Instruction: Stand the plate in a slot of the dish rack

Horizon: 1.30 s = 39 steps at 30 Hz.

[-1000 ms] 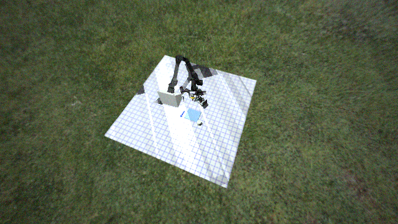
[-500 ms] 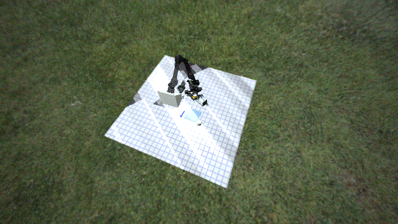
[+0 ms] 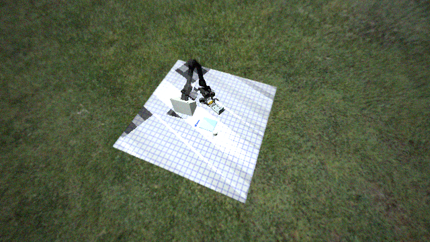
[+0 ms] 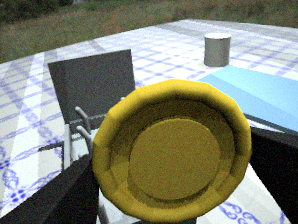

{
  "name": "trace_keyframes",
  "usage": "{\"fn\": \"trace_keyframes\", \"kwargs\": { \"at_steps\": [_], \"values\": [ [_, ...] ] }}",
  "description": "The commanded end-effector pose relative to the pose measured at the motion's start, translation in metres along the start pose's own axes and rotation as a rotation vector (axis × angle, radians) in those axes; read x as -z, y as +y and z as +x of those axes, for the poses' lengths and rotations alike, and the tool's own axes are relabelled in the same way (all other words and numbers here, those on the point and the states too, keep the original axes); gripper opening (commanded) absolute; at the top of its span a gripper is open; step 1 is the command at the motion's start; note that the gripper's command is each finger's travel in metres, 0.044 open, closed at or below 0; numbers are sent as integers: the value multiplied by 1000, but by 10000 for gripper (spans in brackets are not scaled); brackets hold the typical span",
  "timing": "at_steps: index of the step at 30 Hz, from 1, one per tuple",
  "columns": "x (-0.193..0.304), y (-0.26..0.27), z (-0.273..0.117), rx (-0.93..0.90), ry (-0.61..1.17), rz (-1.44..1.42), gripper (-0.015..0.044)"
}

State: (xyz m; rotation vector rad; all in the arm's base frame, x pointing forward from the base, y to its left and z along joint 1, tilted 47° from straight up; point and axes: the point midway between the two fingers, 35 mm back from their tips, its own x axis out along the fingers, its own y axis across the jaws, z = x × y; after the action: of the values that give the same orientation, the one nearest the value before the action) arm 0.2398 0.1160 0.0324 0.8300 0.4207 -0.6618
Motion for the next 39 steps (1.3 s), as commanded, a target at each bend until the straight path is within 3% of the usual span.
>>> {"fn": "trace_keyframes", "kwargs": {
  "at_steps": [1, 7, 17, 39],
  "values": [
    [1, 2, -8, -84, -41, 3, 0],
    [3, 6, -22, -195, -82, 13, 0],
    [3, 7, -22, -198, -83, 14, 0],
    [-3, 16, 8, -198, -78, 22, 0]
  ]
}}
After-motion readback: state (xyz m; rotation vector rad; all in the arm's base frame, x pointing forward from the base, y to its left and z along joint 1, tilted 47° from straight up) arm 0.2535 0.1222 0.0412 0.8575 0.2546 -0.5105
